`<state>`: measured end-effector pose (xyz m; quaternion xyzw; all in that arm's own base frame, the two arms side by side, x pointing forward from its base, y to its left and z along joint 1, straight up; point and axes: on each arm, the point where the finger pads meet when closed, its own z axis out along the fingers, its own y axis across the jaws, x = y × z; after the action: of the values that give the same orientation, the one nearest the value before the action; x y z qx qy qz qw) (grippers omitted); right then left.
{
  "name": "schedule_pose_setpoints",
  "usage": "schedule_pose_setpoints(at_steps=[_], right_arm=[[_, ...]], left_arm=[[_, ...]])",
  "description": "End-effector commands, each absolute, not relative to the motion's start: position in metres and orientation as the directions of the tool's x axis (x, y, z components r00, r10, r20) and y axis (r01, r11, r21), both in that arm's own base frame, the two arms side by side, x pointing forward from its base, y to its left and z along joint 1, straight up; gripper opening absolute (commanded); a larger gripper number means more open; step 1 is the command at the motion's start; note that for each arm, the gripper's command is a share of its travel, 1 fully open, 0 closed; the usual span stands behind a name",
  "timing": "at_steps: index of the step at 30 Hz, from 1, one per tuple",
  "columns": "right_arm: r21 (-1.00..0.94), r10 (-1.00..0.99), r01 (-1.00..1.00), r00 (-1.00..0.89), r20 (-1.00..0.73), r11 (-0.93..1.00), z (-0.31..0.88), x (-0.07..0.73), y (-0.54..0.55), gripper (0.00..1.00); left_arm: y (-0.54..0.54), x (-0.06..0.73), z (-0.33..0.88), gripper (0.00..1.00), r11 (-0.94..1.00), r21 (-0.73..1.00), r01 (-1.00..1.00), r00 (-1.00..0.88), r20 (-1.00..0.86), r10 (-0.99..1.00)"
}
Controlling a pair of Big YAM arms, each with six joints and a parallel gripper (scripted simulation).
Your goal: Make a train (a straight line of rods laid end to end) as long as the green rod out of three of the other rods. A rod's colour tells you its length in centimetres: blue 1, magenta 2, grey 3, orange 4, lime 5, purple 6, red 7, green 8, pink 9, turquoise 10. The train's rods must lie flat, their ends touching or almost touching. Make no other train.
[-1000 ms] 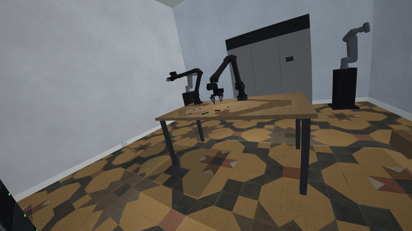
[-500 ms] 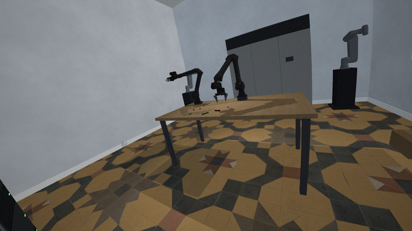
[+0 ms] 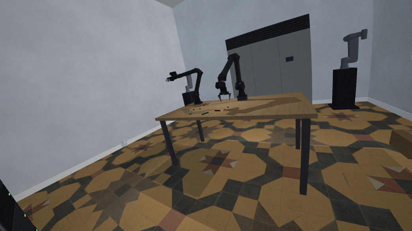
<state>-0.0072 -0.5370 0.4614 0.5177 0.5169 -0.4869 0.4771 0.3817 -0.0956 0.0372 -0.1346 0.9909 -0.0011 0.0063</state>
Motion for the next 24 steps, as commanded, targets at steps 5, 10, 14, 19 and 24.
schedule_pose_setpoints(at_steps=[5,10,14,19,24], right_arm=[[0.000,0.000,1.000,0.000,-1.000,-0.023,0.501,-0.013,-0.545,1.00],[0.000,0.000,1.000,0.000,-1.000,-0.023,0.501,-0.013,-0.545,1.00],[0.000,0.000,1.000,0.000,-1.000,-0.023,0.501,-0.013,-0.545,1.00],[0.000,0.000,1.000,0.000,-1.000,-0.023,0.501,-0.013,-0.545,1.00],[0.000,0.000,1.000,0.000,-1.000,-0.023,0.501,-0.013,-0.545,1.00]], left_arm=[[-0.081,0.373,0.038,1.00,0.998,-0.011,-0.057,-0.998,-0.030,-0.057],[-0.082,0.369,0.028,0.23,0.999,-0.002,-0.047,-0.999,-0.002,-0.047],[-0.082,0.369,0.031,0.23,0.999,-0.004,-0.046,-0.999,-0.010,-0.046],[-0.082,0.369,0.031,0.23,0.999,-0.004,-0.046,-0.999,-0.010,-0.046],[-0.082,0.369,0.031,0.23,0.999,-0.004,-0.047,-0.999,-0.010,-0.048]])
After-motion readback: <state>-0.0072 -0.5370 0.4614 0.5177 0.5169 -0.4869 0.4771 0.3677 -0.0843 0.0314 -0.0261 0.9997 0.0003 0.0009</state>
